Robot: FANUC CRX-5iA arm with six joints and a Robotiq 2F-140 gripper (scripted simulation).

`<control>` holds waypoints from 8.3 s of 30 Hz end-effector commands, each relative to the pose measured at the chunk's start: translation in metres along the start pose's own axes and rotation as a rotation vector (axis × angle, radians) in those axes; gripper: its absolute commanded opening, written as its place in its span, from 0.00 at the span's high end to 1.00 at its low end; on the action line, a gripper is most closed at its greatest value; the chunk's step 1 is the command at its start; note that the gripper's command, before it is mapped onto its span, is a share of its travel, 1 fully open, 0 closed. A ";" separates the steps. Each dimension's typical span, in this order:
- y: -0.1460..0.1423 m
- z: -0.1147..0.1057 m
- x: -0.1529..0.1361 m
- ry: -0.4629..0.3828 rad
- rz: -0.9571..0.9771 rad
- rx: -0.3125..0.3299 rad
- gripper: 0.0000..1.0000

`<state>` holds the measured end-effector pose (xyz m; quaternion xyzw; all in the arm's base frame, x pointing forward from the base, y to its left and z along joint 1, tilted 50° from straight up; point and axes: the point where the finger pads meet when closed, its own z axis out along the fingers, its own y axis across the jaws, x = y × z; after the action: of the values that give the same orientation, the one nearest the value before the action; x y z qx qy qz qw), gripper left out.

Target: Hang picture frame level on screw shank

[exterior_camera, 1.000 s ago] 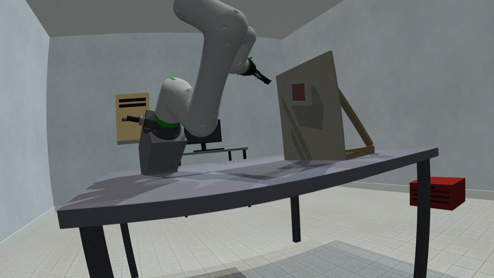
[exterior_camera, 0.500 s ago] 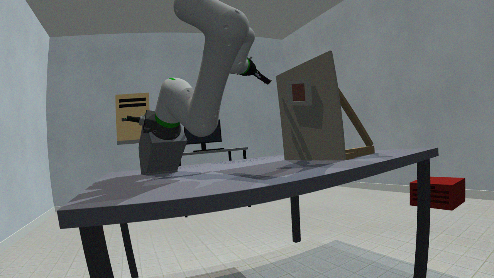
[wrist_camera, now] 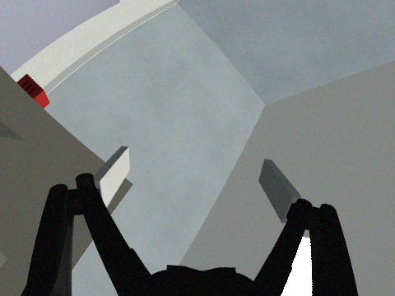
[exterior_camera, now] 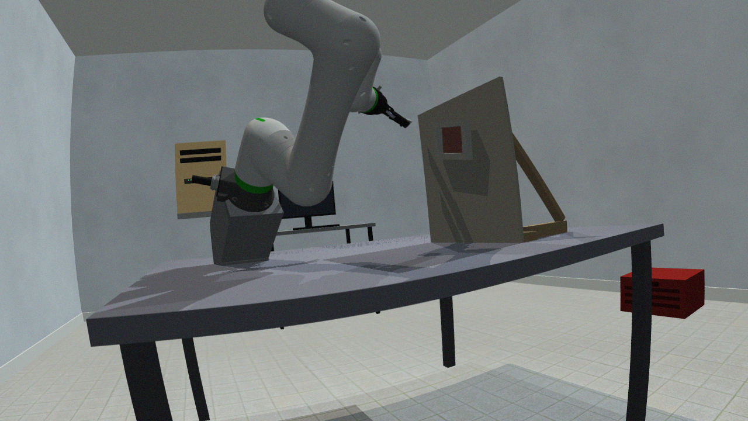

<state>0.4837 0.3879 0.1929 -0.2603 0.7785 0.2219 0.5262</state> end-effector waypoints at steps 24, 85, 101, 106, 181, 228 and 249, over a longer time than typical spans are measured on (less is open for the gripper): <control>0.000 0.000 0.000 -0.038 0.001 -0.017 0.00; -0.119 -0.129 -0.041 -0.424 0.537 0.165 0.00; -0.119 -0.130 -0.042 -0.426 0.539 0.166 0.00; -0.134 -0.141 -0.055 -0.466 0.562 0.177 0.00; -0.203 -0.228 -0.070 -0.728 0.804 0.217 0.71; -0.213 -0.213 -0.083 -0.728 0.804 0.218 0.71; -0.228 -0.188 -0.100 -0.728 0.804 0.218 0.71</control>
<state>0.5216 0.1128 0.3339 0.2073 0.6034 0.3986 0.6589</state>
